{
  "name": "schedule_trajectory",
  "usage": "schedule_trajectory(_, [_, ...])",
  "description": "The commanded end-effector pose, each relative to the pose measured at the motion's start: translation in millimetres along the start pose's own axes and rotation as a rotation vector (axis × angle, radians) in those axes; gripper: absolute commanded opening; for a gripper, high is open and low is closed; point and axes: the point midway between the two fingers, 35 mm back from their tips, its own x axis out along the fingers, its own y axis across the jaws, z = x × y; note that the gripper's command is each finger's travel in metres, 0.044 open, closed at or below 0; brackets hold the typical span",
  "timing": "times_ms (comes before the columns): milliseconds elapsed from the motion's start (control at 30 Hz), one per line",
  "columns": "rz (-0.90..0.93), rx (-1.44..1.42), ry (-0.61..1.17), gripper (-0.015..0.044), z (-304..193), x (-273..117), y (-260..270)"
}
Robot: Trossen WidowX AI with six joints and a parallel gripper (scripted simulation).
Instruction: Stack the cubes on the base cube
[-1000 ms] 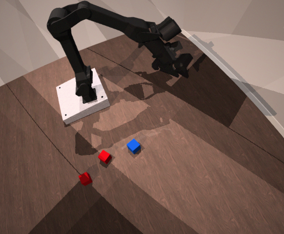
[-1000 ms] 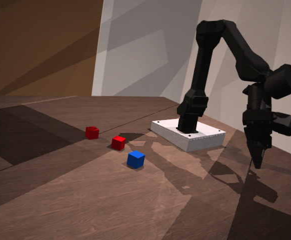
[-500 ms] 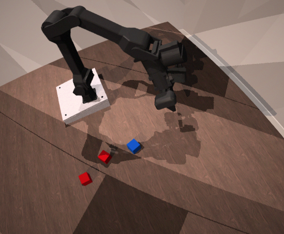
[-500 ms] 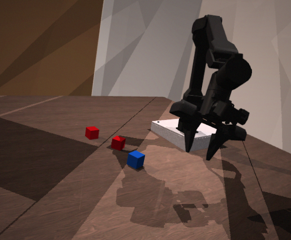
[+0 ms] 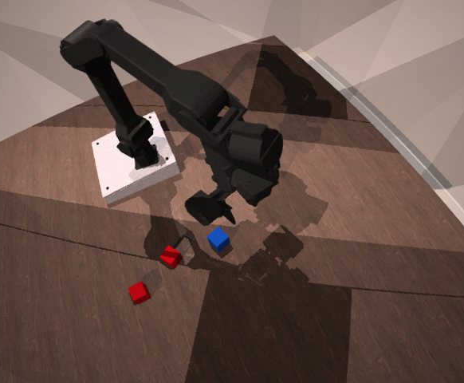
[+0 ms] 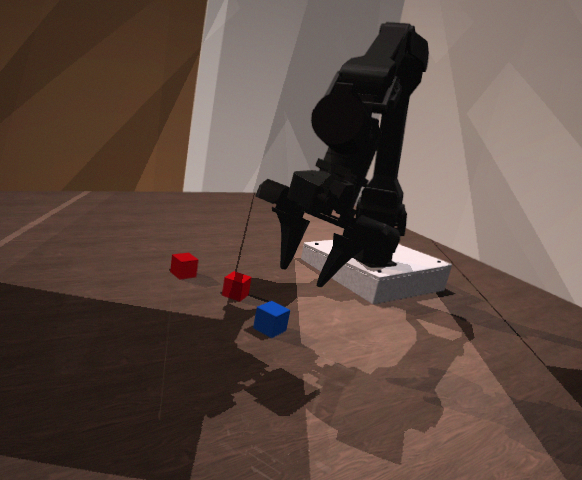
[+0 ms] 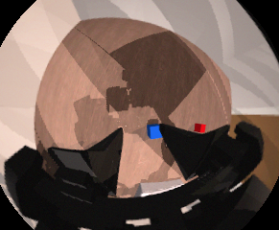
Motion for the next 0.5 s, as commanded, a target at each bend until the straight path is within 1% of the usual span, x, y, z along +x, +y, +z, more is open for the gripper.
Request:
schedule_trajectory(0, [-0.013,0.177,0.037,0.0265,-1.3,-2.5,-24.8])
schedule_trajectory(467, [-0.113,0.940,0.202,0.0265,-35.7,-16.2,-124.9])
